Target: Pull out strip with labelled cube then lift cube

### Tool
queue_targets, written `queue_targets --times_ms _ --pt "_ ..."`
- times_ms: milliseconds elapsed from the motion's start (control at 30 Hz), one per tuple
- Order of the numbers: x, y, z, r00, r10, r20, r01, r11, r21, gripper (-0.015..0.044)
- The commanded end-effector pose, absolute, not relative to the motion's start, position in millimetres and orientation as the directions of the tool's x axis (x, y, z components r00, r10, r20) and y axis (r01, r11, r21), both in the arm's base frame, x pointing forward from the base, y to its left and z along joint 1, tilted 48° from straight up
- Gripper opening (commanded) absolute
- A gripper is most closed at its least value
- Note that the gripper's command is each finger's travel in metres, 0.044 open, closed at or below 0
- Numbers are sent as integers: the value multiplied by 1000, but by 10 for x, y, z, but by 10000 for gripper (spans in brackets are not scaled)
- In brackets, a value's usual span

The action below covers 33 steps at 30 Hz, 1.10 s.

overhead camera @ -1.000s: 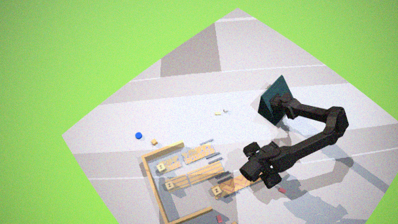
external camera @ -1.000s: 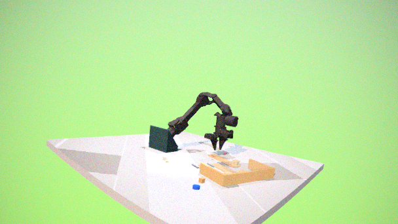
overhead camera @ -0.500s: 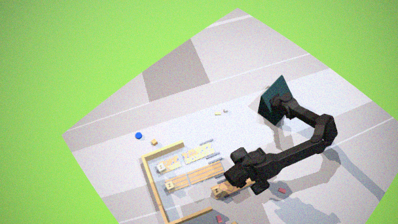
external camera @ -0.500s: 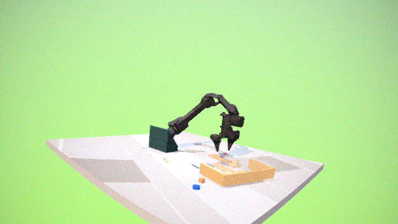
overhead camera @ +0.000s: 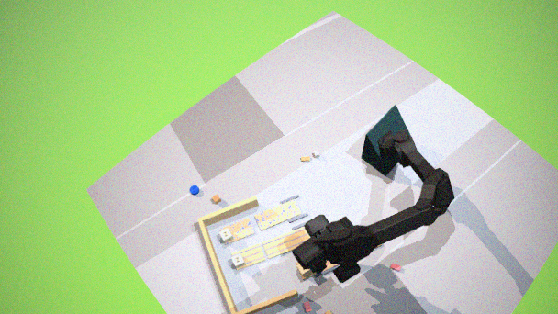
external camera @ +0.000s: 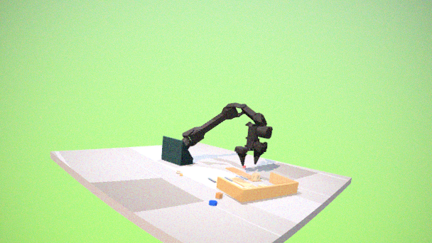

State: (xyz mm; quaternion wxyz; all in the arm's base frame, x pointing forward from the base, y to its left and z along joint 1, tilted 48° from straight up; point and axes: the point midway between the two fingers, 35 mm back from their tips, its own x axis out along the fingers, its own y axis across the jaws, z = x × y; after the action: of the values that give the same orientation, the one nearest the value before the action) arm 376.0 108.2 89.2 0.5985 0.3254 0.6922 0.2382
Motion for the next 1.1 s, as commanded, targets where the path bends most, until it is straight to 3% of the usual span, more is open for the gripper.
queue_targets --times_ms 0,667,900,1067 --pt "3900 1038 841 -74 733 -676 168 677 716 440" --pt "4490 878 672 -72 733 -677 165 678 716 440" --pt "4490 941 613 -72 732 -677 165 678 716 256" --pt "4488 1002 558 -72 732 -677 165 678 716 250"
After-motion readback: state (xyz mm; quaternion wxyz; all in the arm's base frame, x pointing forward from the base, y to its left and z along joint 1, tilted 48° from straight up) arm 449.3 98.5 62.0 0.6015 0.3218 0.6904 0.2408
